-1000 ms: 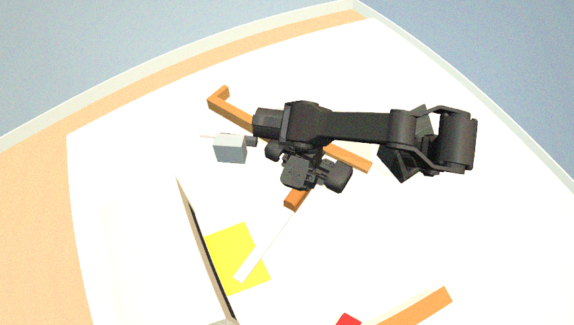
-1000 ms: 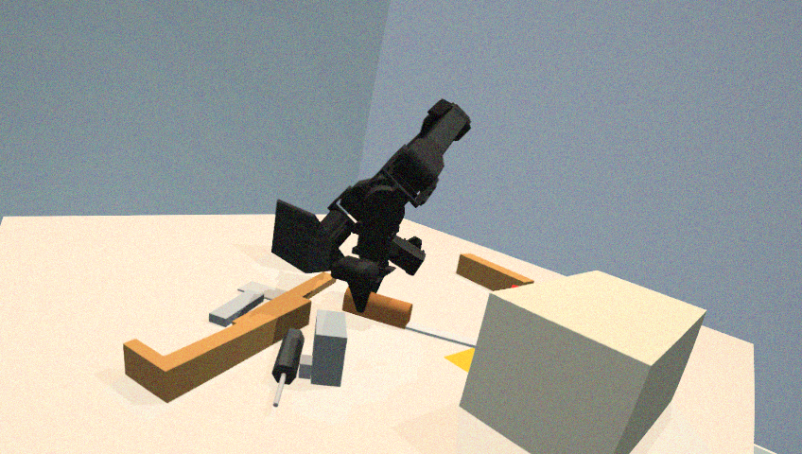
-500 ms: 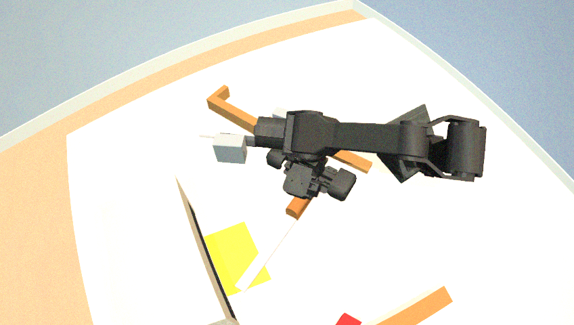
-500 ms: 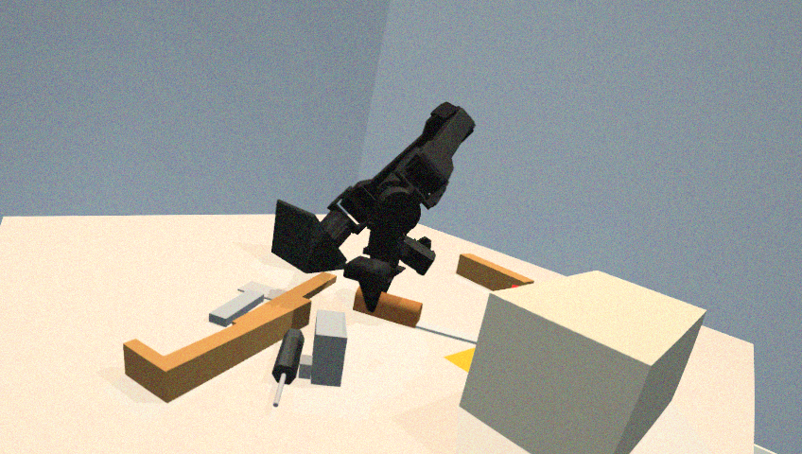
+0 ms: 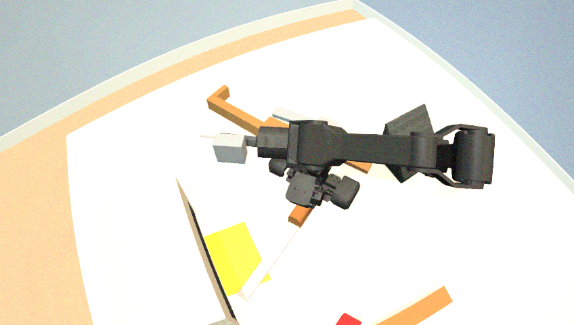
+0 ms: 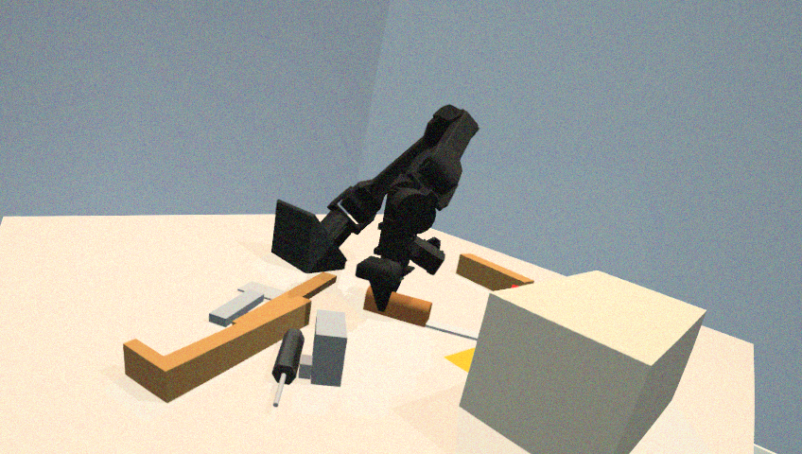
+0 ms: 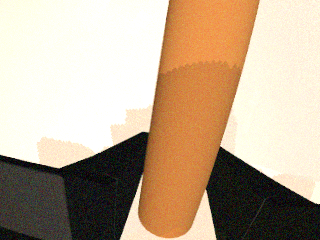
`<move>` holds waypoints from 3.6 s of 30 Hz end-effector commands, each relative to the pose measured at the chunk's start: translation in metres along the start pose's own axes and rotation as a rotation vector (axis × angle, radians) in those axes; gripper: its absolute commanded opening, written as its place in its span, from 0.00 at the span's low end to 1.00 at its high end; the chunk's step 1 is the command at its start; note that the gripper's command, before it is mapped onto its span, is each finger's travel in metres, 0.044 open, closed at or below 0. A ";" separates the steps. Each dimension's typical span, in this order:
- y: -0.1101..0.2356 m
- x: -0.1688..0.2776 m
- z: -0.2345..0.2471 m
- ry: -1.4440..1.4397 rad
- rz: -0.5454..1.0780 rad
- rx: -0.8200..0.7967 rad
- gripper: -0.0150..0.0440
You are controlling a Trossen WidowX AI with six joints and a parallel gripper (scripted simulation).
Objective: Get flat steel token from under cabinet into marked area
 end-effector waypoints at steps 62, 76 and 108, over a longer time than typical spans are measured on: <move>0.001 -0.015 0.071 -0.001 -0.005 -0.004 0.25; 0.001 -0.017 0.087 -0.001 -0.005 -0.005 0.25; 0.001 -0.022 0.124 -0.001 -0.006 -0.007 0.25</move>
Point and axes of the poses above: the point midway between the two fingers, 35 mm back from their tips, its own y axis back along the fingers, its own z axis across the jaws, x = y × z, the point moved 7 cm from there along y, back along the fingers, and after that the axes turned 14 degrees about -y, right-handed, at the moved point
